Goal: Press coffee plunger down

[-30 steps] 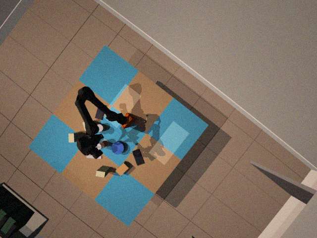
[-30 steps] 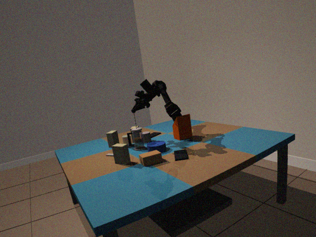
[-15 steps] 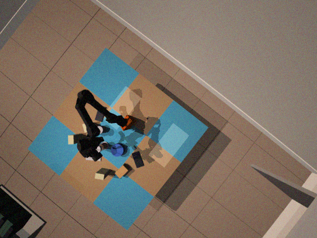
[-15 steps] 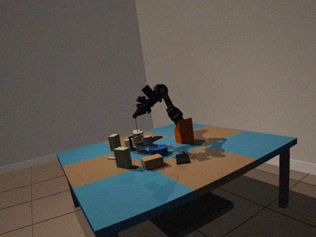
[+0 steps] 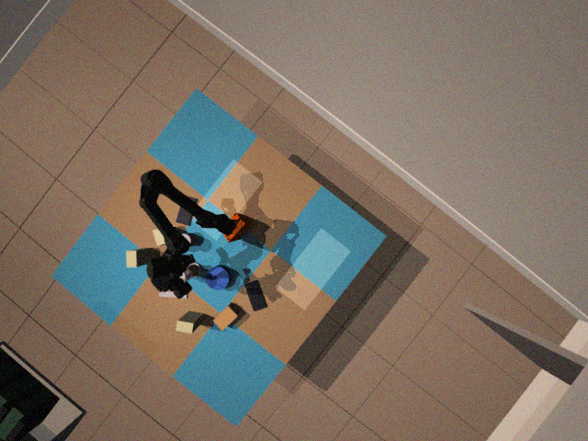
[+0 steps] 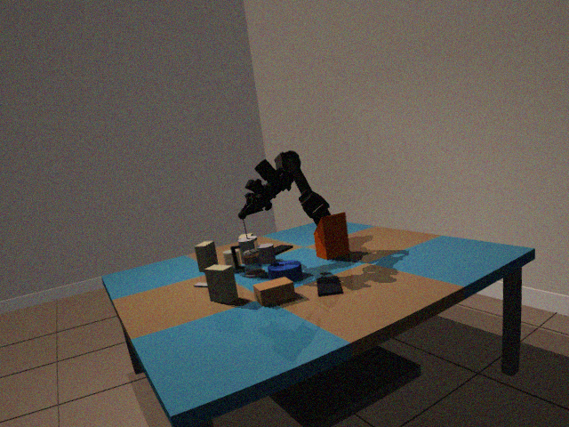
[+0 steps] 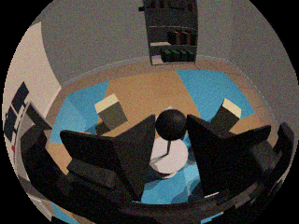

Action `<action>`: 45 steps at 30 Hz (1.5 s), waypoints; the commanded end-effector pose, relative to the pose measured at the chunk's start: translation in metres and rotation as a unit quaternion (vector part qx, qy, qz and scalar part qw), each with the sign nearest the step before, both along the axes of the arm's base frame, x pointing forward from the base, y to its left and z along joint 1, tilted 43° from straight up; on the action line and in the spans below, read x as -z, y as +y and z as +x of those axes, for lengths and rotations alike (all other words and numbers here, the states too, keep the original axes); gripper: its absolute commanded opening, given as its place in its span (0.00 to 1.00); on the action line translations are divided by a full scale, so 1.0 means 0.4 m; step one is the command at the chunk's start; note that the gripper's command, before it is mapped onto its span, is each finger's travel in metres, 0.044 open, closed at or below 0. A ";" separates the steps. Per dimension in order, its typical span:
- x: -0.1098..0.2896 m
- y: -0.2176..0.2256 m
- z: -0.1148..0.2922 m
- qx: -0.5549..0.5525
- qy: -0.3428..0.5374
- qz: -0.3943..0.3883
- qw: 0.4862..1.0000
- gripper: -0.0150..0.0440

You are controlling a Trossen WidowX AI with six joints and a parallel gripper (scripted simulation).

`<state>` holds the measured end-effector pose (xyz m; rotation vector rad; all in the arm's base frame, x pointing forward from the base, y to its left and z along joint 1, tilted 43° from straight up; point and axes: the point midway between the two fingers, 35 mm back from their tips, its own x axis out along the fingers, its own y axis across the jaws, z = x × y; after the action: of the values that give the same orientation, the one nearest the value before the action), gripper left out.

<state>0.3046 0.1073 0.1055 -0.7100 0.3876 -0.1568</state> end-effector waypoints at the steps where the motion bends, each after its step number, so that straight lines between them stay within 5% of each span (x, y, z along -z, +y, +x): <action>1: 0.038 -0.022 -0.001 0.001 0.016 -0.006 1.000 0.46; 45: 0.114 -0.099 0.044 0.000 0.009 -0.010 1.000 0.46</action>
<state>0.3219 0.0705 0.0625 -0.7192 0.3896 -0.1490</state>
